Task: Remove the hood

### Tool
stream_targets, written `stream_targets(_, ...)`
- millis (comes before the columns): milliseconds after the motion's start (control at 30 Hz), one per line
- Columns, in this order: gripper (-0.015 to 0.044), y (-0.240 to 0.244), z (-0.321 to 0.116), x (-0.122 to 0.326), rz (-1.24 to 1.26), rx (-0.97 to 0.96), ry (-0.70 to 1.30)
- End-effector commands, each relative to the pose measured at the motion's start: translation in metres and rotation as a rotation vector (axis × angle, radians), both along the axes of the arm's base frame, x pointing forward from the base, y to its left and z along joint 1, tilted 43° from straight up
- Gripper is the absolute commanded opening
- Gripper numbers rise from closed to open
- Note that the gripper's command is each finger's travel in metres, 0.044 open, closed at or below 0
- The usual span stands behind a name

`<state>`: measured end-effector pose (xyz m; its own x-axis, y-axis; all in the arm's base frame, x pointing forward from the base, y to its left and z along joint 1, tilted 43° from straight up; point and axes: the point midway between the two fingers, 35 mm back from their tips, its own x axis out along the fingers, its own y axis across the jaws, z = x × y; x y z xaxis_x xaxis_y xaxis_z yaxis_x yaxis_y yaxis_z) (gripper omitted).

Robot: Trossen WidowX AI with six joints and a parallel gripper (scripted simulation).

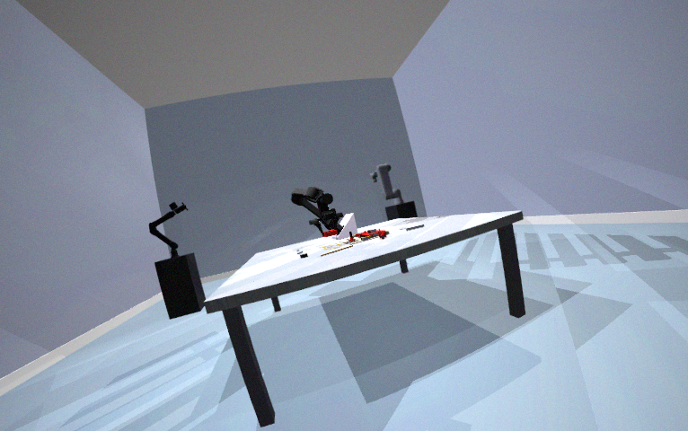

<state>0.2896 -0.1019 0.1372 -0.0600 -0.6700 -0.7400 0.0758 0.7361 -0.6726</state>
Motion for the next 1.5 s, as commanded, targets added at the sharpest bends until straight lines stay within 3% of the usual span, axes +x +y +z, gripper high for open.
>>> stream_targets(0, 0.0, -0.003, -0.002, -0.001, 0.0, -0.005, 0.002)
stream_targets(1467, 0.0, -0.03, -0.029, -0.006, 0.0, -0.011, 0.002)
